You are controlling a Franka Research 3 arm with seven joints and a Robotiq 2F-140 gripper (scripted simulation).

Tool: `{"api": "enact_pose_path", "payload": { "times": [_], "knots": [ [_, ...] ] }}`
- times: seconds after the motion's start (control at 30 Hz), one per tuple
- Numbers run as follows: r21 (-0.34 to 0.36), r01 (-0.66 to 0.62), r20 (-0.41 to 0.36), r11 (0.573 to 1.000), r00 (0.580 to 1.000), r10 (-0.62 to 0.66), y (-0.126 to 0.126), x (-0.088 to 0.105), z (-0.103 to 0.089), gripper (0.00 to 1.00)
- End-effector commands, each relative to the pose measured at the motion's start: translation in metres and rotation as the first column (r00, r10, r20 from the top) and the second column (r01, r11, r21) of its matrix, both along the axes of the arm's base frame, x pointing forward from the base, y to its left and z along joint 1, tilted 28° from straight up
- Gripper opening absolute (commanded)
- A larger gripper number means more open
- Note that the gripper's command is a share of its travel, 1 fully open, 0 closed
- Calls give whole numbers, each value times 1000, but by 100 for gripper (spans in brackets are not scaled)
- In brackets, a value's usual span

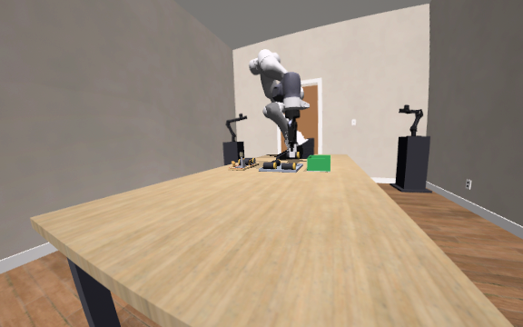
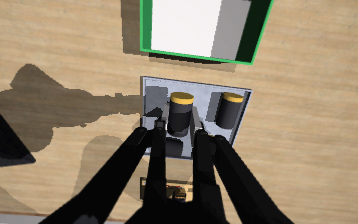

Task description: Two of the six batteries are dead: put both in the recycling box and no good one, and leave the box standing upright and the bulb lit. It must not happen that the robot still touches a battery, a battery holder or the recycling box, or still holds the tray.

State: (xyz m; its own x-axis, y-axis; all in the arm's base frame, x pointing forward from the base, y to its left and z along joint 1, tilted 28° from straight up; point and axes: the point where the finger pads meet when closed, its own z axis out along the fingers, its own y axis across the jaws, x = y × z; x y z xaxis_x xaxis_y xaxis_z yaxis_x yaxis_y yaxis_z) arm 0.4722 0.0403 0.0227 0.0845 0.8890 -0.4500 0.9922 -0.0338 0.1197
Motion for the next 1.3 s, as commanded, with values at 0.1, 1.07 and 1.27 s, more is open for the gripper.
{"api": "enact_pose_path", "payload": {
  "times": [0.1,1.07,1.27],
  "knots": [
    [1,-2,2,1000,1000,2,0,0,1,16],
    [1,-2,2,1000,1000,2,-5,1,-9,16],
    [1,-2,2,1000,1000,2,-13,3,-26,16]
  ]
}}
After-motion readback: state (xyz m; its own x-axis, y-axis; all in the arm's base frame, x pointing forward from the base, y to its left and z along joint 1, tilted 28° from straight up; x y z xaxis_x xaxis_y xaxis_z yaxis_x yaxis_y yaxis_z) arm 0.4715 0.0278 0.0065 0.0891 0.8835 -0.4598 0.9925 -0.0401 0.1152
